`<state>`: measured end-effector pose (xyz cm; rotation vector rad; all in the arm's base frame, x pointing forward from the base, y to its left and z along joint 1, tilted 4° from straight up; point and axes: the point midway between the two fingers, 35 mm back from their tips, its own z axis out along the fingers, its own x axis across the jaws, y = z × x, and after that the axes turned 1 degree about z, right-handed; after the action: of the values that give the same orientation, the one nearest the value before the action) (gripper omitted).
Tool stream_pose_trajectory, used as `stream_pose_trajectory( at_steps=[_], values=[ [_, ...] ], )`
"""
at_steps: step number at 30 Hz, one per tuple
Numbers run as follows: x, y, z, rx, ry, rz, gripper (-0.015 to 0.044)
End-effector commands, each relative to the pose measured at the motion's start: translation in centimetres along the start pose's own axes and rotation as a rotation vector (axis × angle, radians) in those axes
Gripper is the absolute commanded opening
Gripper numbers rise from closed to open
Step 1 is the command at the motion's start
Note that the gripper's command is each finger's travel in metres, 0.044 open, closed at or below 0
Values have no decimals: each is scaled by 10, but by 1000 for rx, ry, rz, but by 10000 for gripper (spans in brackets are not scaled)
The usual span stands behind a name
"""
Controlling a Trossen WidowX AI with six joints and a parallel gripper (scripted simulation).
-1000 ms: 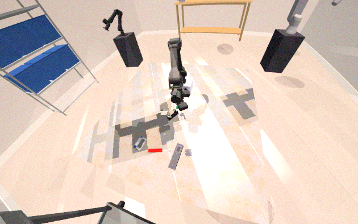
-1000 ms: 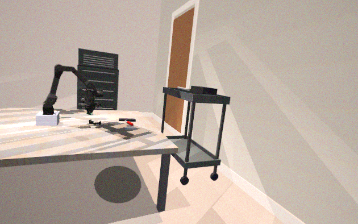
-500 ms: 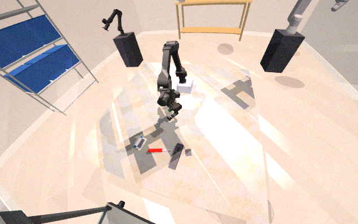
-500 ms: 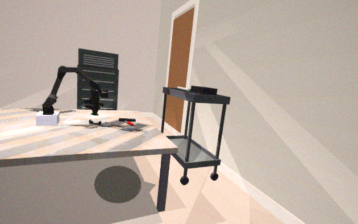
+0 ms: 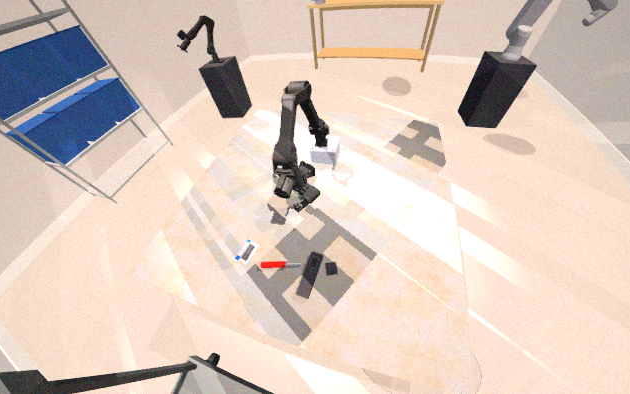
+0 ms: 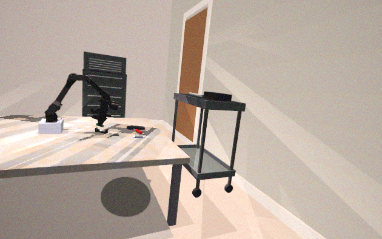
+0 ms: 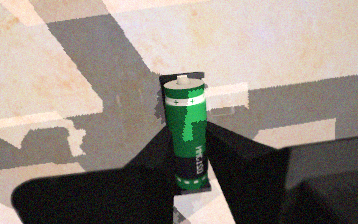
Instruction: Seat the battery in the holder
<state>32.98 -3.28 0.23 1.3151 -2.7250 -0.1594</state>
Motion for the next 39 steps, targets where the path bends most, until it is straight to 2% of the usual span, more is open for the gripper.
stream_pose_trajectory(
  at_steps=[1,39],
  values=[
    [-2,-2,8,-58,-3,0,67],
    [-2,-12,24,-295,18,-1,67]
  ],
)
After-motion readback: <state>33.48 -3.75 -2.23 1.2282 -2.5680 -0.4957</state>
